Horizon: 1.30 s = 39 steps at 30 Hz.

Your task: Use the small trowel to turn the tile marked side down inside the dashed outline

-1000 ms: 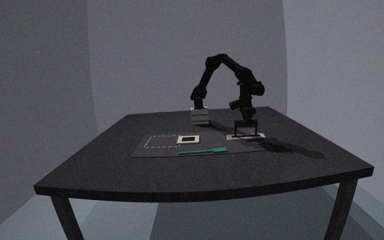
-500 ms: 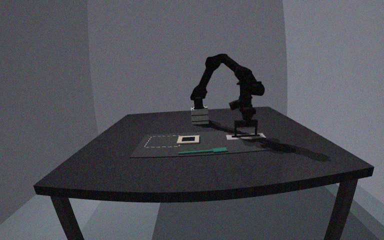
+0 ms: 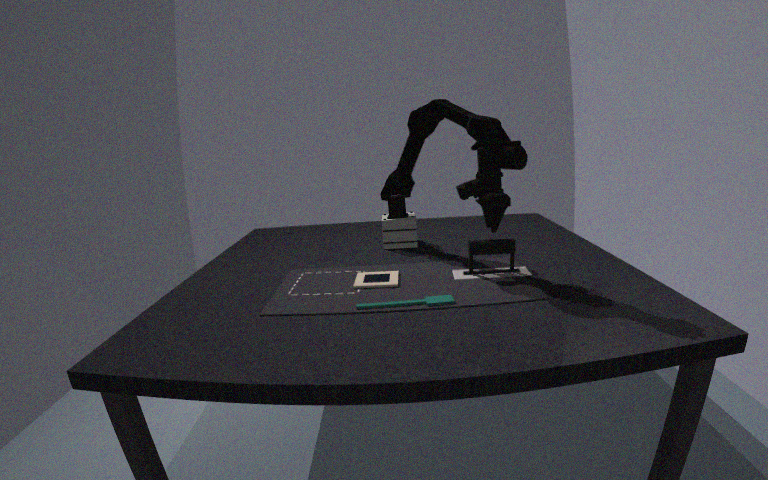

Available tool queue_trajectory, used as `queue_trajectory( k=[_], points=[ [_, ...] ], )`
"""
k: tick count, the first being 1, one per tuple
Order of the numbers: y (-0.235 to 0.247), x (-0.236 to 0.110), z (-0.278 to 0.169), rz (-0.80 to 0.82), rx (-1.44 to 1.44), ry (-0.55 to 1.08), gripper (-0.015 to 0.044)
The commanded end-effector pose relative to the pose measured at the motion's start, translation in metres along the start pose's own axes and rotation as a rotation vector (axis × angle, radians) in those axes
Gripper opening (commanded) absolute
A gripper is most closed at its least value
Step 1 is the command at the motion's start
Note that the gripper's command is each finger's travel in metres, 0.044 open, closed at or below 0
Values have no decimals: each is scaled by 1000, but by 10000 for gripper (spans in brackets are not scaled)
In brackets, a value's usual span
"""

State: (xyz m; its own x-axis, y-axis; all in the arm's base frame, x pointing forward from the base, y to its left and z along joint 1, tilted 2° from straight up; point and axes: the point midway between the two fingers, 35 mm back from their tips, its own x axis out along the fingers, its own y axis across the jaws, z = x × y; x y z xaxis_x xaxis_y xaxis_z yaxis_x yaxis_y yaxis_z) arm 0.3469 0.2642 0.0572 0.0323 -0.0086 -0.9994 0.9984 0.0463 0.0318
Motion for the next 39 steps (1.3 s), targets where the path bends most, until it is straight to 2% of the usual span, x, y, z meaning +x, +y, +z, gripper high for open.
queue_trajectory(
  k=[1,20,29,39],
  points=[
    [1,-4,-1,9,-20,1,300],
    [3,9,-9,167,-582,-61,300],
    [3,12,-11,214,-754,-97,300],
    [2,17,-16,290,-1065,-182,300]
  ],
)
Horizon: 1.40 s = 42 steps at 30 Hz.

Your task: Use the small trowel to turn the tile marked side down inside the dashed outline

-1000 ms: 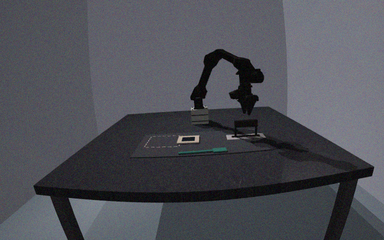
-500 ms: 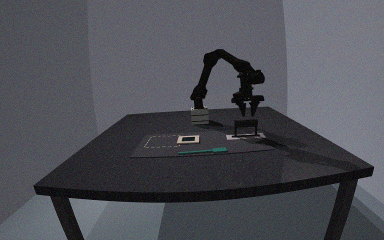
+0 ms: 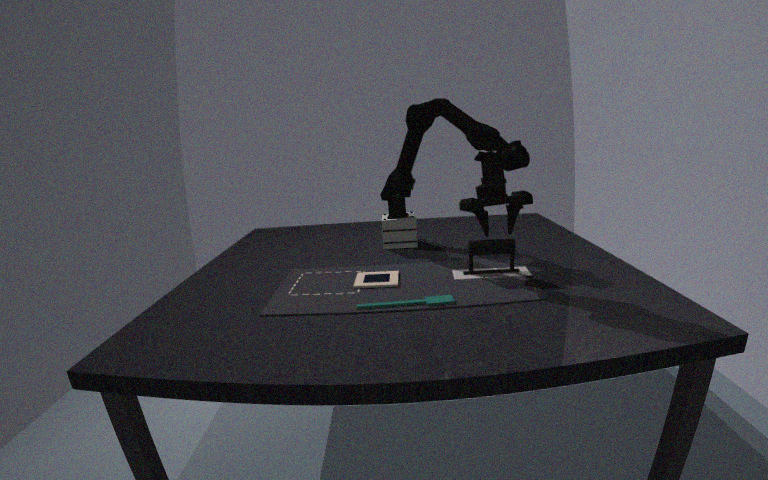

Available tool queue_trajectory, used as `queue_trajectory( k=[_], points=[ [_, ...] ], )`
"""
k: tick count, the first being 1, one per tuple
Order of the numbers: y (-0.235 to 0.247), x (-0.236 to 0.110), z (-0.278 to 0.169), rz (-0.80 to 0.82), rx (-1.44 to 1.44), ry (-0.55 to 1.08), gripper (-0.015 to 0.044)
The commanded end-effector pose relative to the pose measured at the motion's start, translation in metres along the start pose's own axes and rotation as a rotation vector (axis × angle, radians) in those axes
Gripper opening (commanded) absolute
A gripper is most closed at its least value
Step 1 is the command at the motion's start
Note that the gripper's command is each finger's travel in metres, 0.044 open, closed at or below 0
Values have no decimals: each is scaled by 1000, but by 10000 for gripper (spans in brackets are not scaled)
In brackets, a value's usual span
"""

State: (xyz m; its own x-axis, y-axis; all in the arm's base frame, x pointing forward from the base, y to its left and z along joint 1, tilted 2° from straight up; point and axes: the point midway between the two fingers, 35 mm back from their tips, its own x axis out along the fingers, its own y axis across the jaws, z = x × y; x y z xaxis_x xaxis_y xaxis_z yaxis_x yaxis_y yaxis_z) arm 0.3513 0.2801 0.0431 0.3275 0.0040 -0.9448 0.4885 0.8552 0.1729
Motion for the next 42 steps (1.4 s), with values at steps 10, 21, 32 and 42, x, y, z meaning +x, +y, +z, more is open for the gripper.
queue_trajectory(
  k=[10,21,32,42],
  points=[
    [-1,5,-8,44,-422,-116,300],
    [-6,7,-17,40,-789,-208,300],
    [-9,7,-22,11,-1133,-316,300],
    [-19,10,-24,-52,-1371,-396,300]
  ],
)
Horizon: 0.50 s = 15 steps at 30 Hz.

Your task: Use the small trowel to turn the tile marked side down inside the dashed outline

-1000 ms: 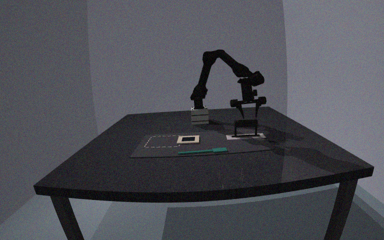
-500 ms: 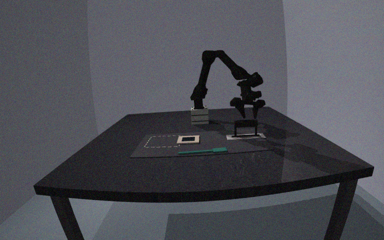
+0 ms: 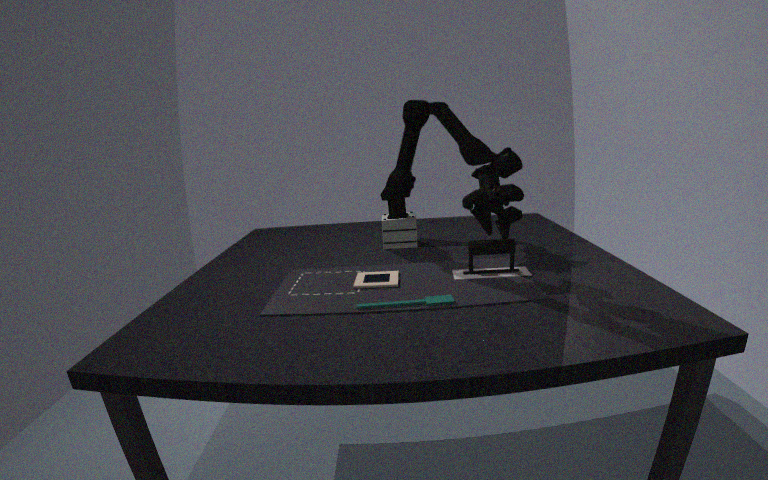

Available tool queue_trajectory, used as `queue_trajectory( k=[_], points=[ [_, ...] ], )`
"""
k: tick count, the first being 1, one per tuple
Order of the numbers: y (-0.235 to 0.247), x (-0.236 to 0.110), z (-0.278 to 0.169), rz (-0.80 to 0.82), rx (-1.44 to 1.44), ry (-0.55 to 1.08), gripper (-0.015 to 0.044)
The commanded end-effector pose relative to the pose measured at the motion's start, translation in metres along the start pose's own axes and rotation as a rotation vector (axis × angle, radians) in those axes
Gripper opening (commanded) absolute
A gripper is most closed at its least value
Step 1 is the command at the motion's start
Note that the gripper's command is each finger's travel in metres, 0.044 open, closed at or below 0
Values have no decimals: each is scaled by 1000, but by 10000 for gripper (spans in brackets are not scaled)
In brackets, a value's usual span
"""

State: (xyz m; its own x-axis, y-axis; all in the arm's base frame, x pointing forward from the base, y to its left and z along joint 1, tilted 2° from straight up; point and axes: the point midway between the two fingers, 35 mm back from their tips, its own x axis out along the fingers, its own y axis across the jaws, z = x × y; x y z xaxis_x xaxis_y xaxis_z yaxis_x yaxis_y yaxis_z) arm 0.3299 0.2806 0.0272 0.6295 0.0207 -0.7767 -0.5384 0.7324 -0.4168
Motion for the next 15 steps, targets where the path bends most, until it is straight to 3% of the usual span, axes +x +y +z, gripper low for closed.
queue_trajectory(
  k=[1,15],
  points=[
    [1,0,-9,-31,-125,-12,300],
    [-3,-5,-32,-161,-575,-51,300]
  ],
)
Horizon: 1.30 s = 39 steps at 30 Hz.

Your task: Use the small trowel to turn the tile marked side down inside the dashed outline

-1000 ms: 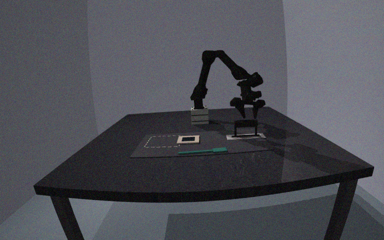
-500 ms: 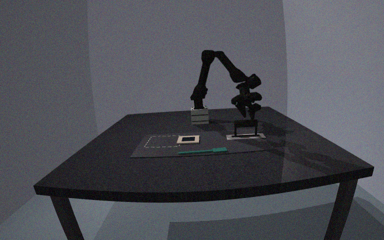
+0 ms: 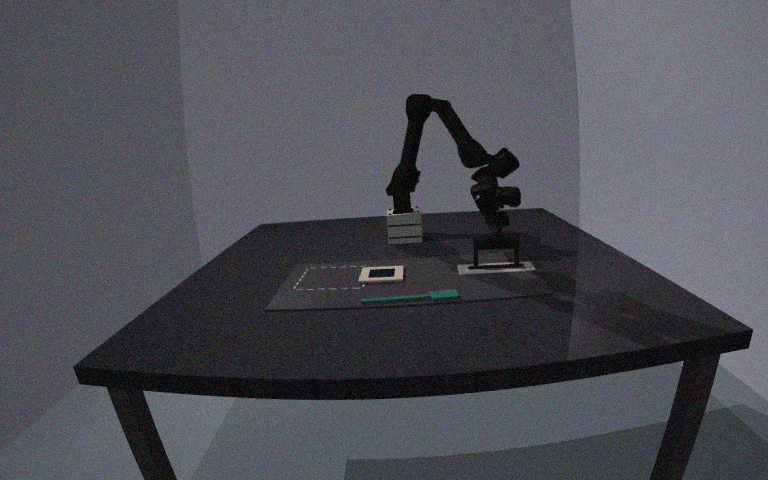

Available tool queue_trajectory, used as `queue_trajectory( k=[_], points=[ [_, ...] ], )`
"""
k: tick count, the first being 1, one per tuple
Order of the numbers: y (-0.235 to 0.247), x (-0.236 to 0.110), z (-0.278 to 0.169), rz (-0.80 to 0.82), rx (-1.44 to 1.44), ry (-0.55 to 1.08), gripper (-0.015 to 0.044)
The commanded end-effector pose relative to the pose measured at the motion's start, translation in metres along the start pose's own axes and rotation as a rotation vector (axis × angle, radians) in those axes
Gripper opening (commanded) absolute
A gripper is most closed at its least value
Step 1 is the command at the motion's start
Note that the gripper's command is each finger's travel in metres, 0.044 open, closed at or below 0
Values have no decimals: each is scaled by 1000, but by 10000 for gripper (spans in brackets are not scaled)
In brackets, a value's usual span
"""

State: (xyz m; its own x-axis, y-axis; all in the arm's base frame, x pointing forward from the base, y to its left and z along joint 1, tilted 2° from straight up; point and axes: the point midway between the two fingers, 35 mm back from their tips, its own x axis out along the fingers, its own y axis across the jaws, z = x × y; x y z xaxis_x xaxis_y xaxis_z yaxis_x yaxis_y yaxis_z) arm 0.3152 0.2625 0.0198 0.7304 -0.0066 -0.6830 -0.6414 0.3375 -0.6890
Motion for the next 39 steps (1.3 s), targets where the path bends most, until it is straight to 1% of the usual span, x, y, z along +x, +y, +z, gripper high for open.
queue_trajectory(
  k=[1,7,14,39],
  points=[
    [3,-3,-9,-36,-130,2,300],
    [5,-7,-19,-85,-298,7,300],
    [5,-6,-19,-86,-304,7,300],
    [3,35,-18,-71,-349,-12,300]
  ],
)
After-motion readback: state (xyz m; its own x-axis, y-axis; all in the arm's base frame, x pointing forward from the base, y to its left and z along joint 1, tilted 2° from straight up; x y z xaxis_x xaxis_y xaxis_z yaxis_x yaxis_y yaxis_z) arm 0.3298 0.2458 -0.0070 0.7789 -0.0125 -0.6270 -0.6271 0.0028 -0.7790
